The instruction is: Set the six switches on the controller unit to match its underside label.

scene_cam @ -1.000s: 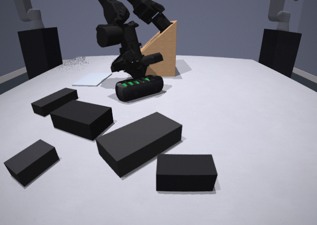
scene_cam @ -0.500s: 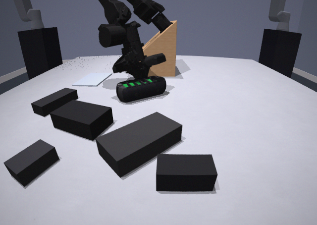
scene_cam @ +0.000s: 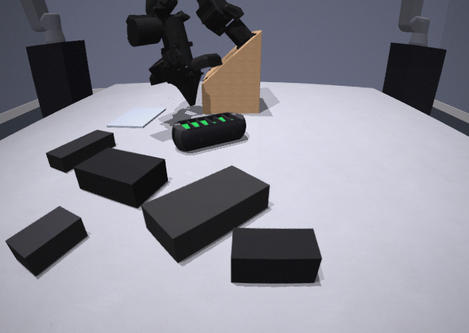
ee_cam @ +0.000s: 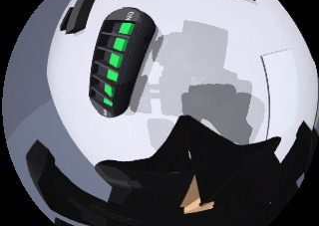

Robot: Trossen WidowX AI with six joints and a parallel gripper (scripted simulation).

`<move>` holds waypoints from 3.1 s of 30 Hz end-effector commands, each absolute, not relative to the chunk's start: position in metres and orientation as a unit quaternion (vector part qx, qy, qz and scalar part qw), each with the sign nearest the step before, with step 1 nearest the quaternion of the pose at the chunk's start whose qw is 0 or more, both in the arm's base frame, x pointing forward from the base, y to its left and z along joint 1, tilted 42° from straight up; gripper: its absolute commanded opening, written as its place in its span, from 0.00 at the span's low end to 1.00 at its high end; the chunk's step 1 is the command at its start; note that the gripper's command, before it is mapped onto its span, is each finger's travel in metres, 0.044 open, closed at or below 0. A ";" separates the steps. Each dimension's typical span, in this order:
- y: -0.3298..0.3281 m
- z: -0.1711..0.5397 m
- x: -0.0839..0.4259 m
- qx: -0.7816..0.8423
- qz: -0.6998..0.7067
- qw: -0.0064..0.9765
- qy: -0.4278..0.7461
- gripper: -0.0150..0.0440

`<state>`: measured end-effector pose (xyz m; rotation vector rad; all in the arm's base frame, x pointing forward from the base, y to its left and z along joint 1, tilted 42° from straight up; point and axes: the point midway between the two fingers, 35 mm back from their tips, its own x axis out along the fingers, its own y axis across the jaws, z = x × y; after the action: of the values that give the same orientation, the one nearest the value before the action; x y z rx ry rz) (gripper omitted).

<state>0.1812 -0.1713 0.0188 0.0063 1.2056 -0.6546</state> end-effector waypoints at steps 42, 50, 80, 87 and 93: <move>-0.127 0.001 0.359 -0.634 0.446 0.040 0.631 0.25; -0.127 0.001 0.359 -0.634 0.446 0.040 0.631 0.25; -0.159 -0.034 0.362 -0.634 0.446 0.040 0.631 0.25; -0.163 -0.038 0.361 -0.634 0.445 0.040 0.631 0.25; -0.164 -0.038 0.360 -0.634 0.445 0.040 0.631 0.25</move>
<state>0.3615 -0.1621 -0.0369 -1.9415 1.9275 1.3600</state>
